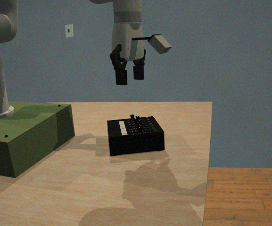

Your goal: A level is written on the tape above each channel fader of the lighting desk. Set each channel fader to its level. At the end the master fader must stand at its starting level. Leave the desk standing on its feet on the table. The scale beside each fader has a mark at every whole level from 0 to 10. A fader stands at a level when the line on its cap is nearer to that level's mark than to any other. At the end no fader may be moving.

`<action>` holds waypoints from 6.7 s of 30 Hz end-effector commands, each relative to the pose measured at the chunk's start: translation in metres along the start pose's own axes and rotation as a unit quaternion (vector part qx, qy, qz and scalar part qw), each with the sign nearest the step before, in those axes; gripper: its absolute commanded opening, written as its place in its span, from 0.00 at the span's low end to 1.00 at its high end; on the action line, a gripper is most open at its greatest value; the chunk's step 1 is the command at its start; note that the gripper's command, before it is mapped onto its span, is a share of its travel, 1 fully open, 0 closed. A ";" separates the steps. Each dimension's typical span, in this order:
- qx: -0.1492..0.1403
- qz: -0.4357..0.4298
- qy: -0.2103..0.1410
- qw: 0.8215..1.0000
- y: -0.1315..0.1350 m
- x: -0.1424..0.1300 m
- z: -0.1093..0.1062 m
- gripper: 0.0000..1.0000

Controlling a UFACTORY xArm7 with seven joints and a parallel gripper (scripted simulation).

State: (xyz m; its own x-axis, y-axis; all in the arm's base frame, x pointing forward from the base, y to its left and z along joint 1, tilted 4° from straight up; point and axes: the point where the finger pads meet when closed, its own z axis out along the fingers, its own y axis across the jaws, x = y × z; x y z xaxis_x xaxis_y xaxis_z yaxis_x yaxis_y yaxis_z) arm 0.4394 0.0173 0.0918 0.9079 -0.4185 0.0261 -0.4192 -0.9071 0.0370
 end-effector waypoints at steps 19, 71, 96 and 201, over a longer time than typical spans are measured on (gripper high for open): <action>-0.030 0.517 -0.030 0.855 -0.011 0.020 0.034 1.00; -0.114 0.940 0.036 0.320 -0.012 0.030 0.062 1.00; -0.114 0.940 0.036 0.320 -0.012 0.030 0.062 1.00; -0.002 -0.073 0.010 0.997 -0.001 0.001 -0.004 1.00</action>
State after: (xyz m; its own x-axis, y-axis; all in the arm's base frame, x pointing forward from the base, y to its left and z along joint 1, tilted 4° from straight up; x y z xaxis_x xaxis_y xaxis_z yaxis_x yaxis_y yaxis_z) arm 0.4372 0.0177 0.0948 0.9727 -0.2291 0.0381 -0.2308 -0.9717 0.0498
